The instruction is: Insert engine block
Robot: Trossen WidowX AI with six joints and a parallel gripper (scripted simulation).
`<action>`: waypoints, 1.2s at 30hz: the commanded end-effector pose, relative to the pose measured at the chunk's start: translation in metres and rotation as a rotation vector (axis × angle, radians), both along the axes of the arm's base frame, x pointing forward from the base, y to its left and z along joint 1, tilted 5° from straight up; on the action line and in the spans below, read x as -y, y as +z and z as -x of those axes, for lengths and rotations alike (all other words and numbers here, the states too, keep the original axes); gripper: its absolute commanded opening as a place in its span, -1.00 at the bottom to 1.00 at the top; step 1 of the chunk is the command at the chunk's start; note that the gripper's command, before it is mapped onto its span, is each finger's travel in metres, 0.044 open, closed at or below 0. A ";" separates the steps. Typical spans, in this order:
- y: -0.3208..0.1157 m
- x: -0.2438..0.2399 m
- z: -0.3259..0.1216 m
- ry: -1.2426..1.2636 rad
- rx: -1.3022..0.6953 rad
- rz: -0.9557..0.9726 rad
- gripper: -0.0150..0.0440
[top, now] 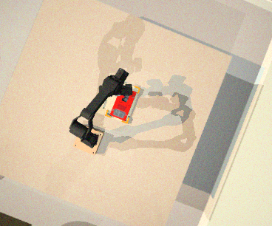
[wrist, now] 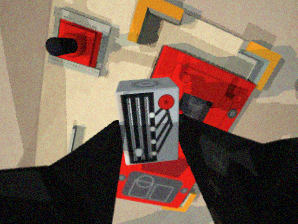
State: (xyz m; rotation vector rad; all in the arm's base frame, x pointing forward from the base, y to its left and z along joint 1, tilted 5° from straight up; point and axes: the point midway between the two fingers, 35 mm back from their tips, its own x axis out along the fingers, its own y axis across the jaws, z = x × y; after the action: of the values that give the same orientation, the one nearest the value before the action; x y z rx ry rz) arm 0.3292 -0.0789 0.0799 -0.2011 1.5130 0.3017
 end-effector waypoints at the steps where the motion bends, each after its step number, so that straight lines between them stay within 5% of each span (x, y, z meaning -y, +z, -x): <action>1: -0.007 0.014 0.002 -0.102 -0.011 0.000 -0.49; 17: -0.026 0.056 0.014 -0.429 -0.035 -0.008 -0.49; 23: -0.026 0.055 0.015 -0.450 -0.036 -0.009 0.04; 36: -0.026 0.055 0.015 -0.428 -0.035 -0.008 0.05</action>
State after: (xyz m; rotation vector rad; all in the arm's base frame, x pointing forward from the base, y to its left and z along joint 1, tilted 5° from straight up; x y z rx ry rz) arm 0.3143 -0.1332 0.0538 0.1594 1.5469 -0.0493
